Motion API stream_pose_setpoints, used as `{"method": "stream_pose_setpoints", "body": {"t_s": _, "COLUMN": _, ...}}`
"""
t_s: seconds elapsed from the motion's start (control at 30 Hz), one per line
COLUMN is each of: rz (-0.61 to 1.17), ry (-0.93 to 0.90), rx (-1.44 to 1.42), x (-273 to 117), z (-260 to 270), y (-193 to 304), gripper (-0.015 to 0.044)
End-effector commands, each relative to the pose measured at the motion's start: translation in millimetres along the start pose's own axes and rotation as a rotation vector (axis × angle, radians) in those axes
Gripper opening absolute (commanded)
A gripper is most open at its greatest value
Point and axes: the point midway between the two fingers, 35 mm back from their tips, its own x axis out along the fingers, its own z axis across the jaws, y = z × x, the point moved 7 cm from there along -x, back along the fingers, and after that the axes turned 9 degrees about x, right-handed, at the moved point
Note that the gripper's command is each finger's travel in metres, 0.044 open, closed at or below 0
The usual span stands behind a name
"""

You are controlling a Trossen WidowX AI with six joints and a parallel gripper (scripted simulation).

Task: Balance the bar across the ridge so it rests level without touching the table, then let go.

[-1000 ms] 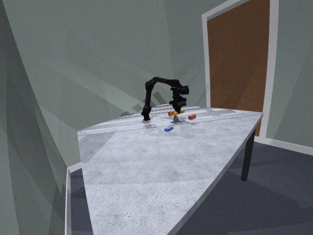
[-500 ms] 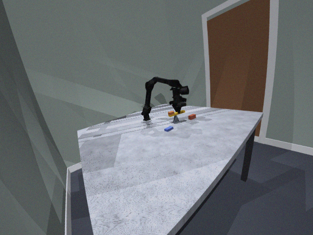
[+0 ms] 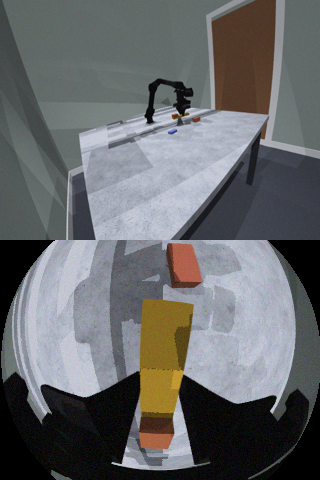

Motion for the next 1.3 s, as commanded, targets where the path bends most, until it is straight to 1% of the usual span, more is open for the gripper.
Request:
{"method": "stream_pose_setpoints", "body": {"t_s": 0.0, "rz": -0.004, "ry": -0.001, "rx": -0.003, "x": 0.2, "z": -0.1, "y": -0.2, "gripper": 0.0000}}
{"method": "stream_pose_setpoints", "body": {"t_s": 1.27, "rz": -0.004, "ry": -0.001, "rx": -0.003, "x": 3.4, "z": -0.1, "y": -0.1, "gripper": 0.0000}}
